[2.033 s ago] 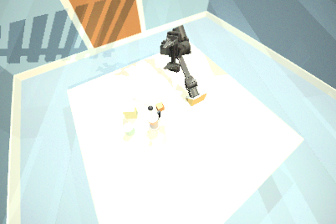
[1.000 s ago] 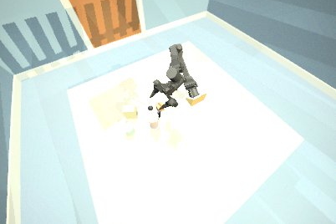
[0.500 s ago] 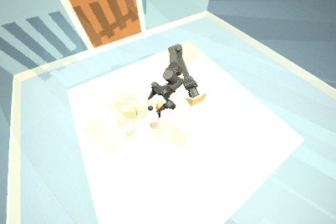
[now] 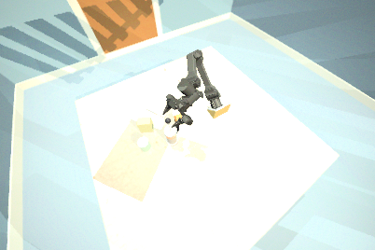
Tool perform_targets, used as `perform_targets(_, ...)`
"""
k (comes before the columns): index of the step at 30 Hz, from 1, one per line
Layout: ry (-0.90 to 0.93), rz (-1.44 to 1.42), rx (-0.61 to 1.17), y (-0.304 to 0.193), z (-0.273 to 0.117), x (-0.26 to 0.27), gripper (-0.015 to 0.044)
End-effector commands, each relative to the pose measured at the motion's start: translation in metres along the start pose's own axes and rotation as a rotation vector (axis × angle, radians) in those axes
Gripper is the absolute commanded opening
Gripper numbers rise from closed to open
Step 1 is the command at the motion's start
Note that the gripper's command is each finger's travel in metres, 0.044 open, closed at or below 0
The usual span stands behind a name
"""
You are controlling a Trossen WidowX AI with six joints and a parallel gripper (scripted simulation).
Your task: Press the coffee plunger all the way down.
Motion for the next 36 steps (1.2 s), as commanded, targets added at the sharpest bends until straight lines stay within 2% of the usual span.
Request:
perform_targets(1,0.004,-0.007,0.000,-0.001,0.002,0.001,0.0335)
perform_targets(9,0.004,-0.007,0.000,-0.001,0.002,0.001,0.0125)
perform_targets(10,0.004,-0.007,0.000,-0.001,0.002,0.001,0.0118)
perform_targets(36,0.007,-0.006,0.004,-0.019,0.017,0.005,0.0118)
Point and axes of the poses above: the point midway between the two fingers, 35 mm back from their tips, its own z axis out along the fingers, its own x axis across the jaws, y = z × x, the point moved 8 cm from there along -z, back along the fingers, and after that the axes turned 6 degrees about -z, right-handed, at the moved point
